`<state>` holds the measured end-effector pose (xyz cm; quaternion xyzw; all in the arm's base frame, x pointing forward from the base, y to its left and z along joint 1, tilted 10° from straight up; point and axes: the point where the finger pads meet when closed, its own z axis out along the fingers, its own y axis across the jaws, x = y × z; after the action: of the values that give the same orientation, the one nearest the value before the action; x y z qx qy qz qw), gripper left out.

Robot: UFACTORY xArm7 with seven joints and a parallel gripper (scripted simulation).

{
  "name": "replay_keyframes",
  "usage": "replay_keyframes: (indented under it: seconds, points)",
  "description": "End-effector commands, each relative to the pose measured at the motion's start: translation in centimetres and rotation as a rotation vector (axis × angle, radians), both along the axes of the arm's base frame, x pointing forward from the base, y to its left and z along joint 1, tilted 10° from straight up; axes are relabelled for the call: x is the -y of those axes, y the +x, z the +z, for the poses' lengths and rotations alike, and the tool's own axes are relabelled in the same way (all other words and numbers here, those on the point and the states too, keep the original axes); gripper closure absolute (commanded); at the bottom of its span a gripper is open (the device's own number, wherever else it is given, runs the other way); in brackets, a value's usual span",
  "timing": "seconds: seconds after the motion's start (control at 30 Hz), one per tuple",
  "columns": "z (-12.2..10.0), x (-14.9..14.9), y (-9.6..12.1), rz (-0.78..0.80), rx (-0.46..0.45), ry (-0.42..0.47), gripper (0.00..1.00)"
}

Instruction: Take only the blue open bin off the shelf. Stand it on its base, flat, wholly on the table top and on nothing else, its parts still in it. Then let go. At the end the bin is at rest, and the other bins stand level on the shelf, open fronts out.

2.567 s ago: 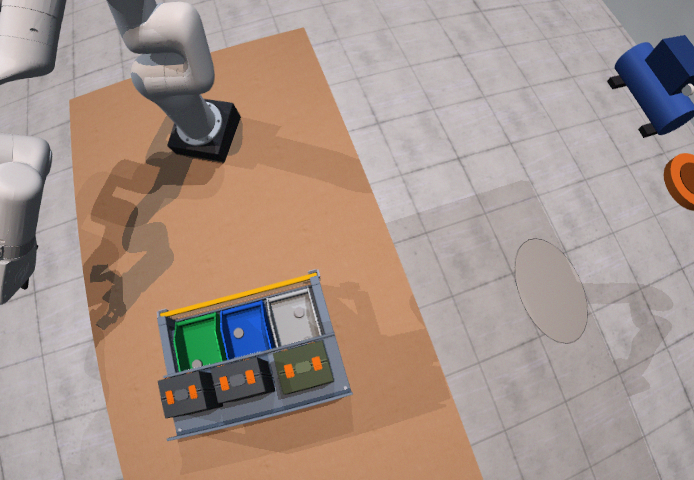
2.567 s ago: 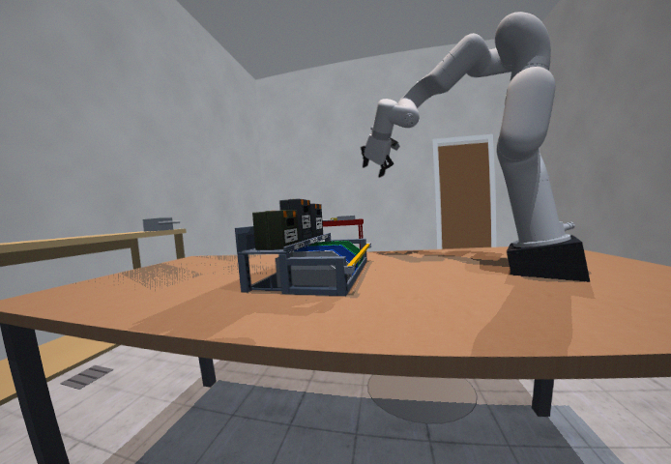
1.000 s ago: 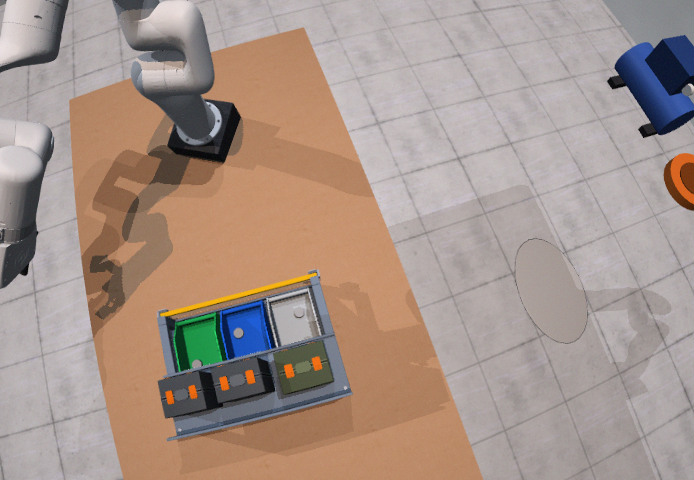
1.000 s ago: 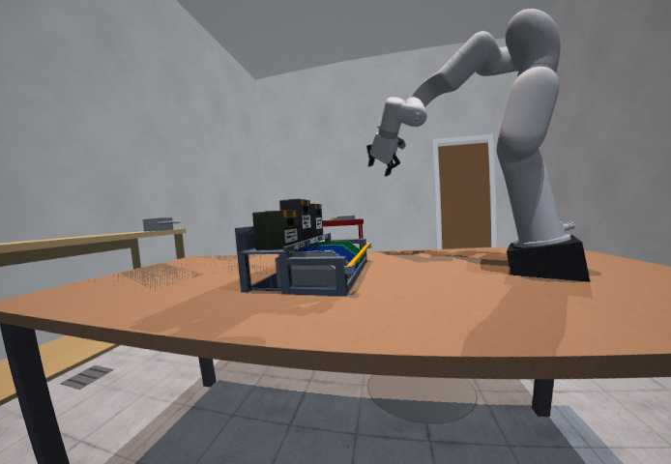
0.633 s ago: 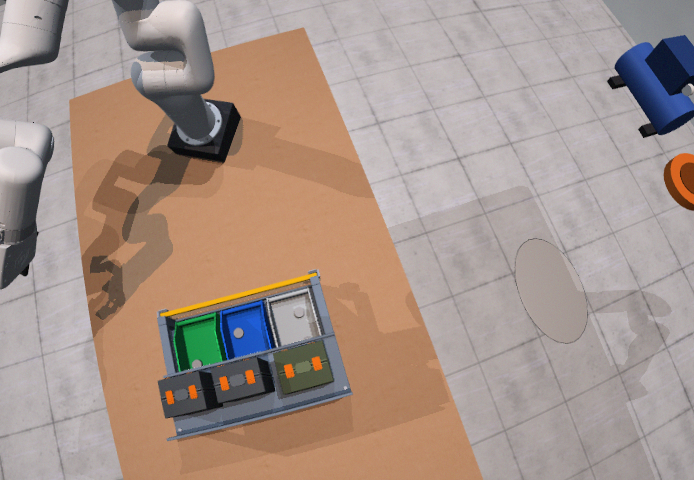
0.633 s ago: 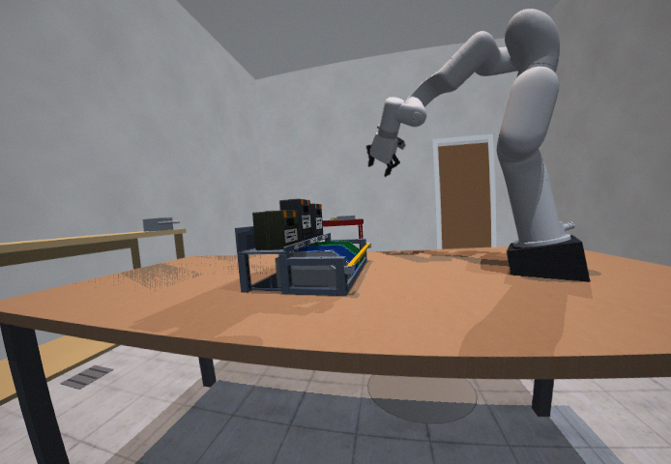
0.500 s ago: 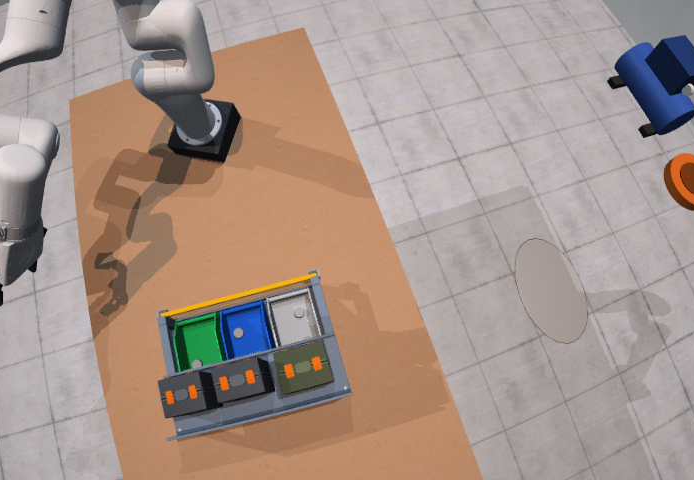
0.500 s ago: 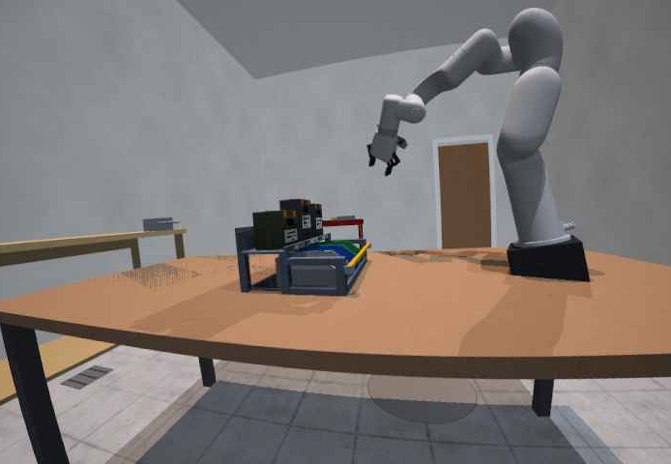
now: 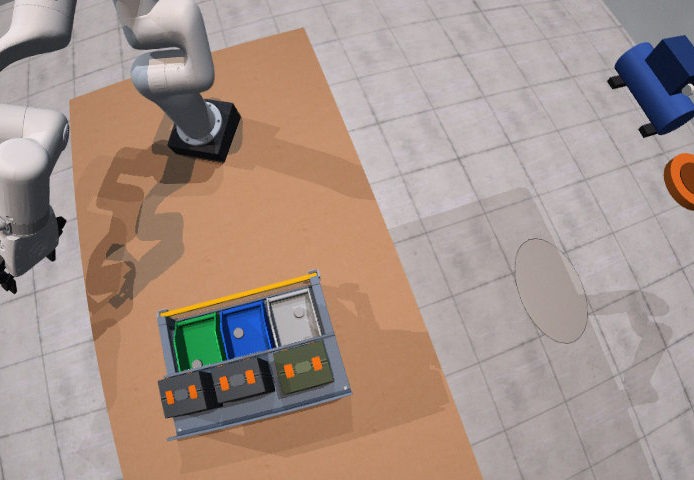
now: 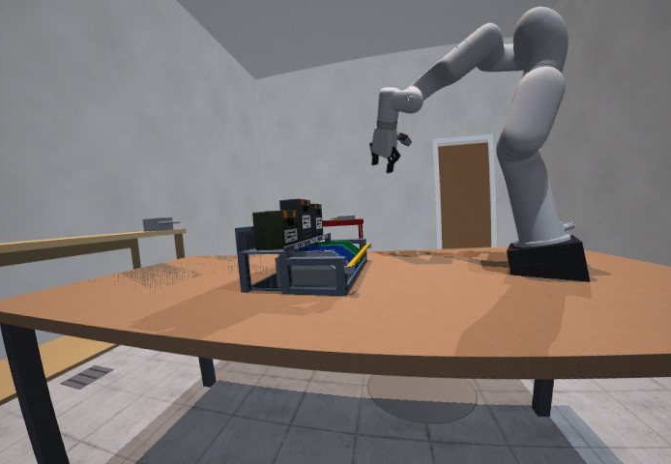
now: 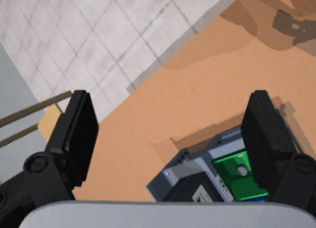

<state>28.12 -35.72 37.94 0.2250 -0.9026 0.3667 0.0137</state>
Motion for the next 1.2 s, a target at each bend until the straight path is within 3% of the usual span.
replay_keyframes:
  seconds: [0.0,0.4,0.57,0.97,1.13,1.17]
  points:
    - [-0.3,-4.3,-0.1,-0.137,0.066,0.156,0.0]
    - [-0.3,-4.3,-0.1,-0.137,0.066,0.156,0.0]
    - [-1.0,-9.1,-0.2,-0.297,0.139,0.34,0.0]
    - [-1.0,-9.1,-0.2,-0.297,0.139,0.34,0.0]
    - [-1.6,-14.0,-0.4,-0.457,0.211,0.524,0.0]
    - [-1.6,-14.0,-0.4,-0.457,0.211,0.524,0.0]
